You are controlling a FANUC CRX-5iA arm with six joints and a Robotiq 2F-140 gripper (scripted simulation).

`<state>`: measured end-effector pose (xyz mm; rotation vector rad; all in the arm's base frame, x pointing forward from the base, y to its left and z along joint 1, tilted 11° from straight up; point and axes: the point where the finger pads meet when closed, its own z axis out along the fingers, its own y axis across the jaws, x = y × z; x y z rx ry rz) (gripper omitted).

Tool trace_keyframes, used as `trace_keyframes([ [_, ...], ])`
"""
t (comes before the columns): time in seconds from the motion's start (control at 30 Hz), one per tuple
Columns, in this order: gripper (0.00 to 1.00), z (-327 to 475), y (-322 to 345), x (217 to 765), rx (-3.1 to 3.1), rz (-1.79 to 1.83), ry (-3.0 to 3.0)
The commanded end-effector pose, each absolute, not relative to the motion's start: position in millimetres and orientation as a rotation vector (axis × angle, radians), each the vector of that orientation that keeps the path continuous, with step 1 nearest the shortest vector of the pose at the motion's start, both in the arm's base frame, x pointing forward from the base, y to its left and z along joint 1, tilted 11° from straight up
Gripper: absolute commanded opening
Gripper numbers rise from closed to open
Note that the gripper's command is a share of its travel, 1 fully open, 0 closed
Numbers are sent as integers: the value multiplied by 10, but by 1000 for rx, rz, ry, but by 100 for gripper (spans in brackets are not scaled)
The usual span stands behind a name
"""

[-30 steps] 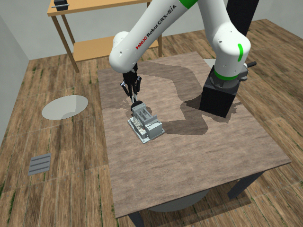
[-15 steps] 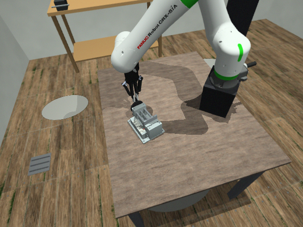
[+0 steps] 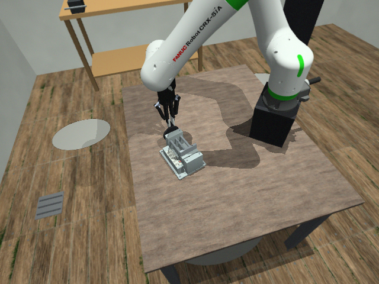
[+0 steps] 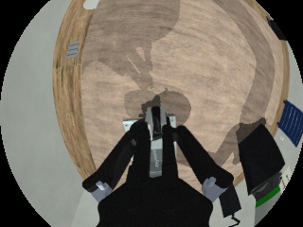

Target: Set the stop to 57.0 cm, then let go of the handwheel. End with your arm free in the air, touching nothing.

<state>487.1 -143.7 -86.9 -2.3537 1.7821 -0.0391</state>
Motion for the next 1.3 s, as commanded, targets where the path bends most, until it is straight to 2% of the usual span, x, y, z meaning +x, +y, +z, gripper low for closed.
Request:
trace_keyframes([
  [0.0, 4, -884, -1440, 4858, -2354, -39, 1782],
  [1.27, 4, -1034, -1446, 4790, -2354, -39, 1782],
])
